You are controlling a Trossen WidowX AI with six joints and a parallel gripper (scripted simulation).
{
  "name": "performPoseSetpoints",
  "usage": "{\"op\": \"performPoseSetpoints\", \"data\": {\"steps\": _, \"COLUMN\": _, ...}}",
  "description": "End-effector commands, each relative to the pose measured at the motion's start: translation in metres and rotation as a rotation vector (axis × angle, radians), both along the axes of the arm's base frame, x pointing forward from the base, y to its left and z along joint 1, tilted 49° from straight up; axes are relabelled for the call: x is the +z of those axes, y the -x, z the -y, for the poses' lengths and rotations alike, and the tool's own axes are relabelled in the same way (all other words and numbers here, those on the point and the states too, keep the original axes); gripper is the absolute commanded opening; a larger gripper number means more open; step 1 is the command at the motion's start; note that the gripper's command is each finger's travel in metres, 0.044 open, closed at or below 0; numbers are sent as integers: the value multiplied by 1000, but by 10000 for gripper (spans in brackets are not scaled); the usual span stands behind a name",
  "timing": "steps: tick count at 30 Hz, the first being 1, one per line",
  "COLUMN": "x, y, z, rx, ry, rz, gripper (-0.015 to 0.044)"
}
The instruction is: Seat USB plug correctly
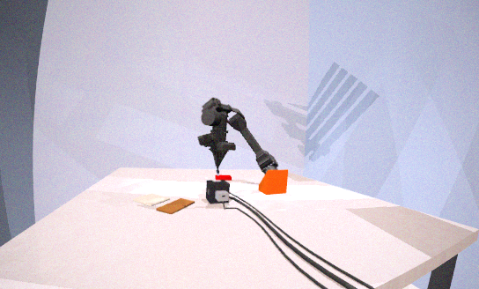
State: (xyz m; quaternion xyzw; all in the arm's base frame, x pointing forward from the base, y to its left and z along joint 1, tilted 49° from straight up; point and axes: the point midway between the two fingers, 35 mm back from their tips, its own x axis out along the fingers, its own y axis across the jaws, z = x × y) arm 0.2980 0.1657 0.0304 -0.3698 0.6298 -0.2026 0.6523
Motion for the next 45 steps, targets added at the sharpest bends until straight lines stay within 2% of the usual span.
{"op": "performPoseSetpoints", "data": {"steps": 1, "x": 0, "y": 0, "z": 0, "rx": -70, "ry": -13, "rz": 76, "gripper": 0}}
{"op": "performPoseSetpoints", "data": {"steps": 45, "x": 0, "y": 0, "z": 0, "rx": -843, "ry": -157, "rz": 917, "gripper": 0}}
